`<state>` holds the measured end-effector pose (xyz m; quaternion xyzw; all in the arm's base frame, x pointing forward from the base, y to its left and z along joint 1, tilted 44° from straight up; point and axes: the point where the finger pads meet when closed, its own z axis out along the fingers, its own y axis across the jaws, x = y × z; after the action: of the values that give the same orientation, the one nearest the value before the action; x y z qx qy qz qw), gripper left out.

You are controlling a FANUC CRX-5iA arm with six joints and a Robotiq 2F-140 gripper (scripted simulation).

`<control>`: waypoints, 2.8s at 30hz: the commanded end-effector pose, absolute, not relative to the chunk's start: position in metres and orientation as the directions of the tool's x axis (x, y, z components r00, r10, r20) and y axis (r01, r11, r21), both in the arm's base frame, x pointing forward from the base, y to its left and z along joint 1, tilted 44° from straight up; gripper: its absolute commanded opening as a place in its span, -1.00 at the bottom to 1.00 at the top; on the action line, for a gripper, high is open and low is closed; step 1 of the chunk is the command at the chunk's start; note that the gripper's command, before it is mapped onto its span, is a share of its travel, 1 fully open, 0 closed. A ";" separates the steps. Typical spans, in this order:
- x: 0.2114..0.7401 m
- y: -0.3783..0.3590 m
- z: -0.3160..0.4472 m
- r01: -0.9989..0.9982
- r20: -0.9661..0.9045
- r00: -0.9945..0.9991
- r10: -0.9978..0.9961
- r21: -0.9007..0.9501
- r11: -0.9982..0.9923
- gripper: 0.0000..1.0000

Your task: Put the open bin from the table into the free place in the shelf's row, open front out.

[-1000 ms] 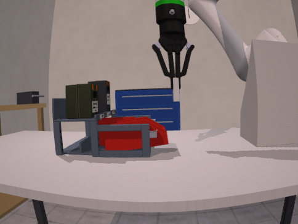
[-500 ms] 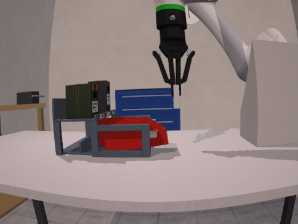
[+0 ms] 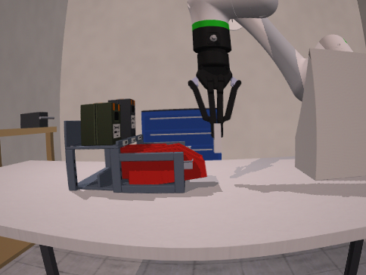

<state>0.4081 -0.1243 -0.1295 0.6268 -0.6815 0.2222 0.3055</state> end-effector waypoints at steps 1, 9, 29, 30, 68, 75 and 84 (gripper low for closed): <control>0.407 -0.131 -0.136 -0.990 0.695 -0.028 -0.719 0.079 0.115 -1.00; 0.404 -0.146 -0.152 -0.990 0.695 -0.028 -0.719 0.079 0.115 -1.00; 0.402 -0.158 -0.165 -0.990 0.695 -0.028 -0.719 0.079 0.115 -1.00; 0.402 -0.158 -0.165 -0.990 0.695 -0.028 -0.719 0.079 0.115 -1.00; 0.402 -0.158 -0.165 -0.990 0.695 -0.028 -0.719 0.079 0.115 -1.00; 0.403 -0.158 -0.165 -0.990 0.695 -0.028 -0.719 0.079 0.115 -1.00; 0.408 -0.158 -0.165 -0.990 0.695 -0.028 -0.719 0.079 0.115 -1.00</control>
<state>0.4066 -0.1585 -0.1650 0.6267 -0.6815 0.2225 0.3053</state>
